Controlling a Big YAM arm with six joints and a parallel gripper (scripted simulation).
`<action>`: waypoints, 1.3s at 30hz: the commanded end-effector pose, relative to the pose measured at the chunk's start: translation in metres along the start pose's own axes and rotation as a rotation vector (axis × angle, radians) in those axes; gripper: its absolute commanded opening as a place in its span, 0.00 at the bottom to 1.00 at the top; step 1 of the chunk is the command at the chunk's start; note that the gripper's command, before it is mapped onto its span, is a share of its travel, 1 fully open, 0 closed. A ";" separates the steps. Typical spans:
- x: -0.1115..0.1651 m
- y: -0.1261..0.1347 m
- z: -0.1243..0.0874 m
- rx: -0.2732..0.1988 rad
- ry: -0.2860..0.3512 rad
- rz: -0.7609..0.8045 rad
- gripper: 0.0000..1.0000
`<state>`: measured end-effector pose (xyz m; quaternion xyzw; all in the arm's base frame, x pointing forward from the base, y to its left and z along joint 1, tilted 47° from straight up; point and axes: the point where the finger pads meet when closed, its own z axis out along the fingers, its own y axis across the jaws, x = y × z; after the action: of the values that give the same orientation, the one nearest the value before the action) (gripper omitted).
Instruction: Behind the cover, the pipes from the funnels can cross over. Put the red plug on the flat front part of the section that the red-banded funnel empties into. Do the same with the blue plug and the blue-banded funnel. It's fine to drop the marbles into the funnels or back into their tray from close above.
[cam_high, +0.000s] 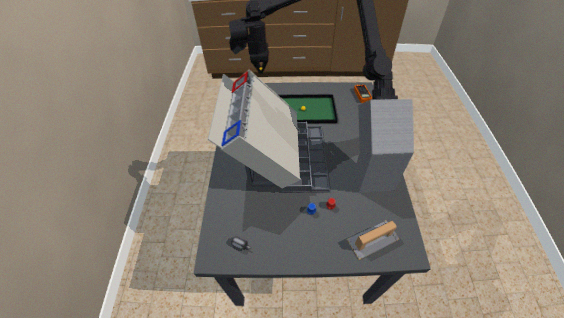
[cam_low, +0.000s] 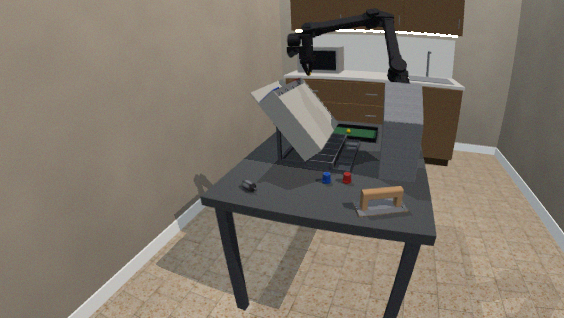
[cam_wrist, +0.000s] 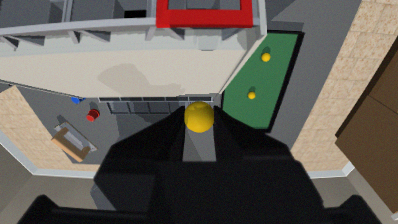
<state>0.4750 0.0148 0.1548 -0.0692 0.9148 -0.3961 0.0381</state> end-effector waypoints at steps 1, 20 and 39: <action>-0.033 -0.014 -0.006 -0.001 -0.008 0.016 0.00; -0.100 -0.013 -0.007 -0.001 -0.010 0.016 0.00; -0.104 -0.017 -0.014 -0.003 -0.023 0.024 0.00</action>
<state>0.5658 0.0308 0.1590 -0.0688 0.9151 -0.3952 0.0409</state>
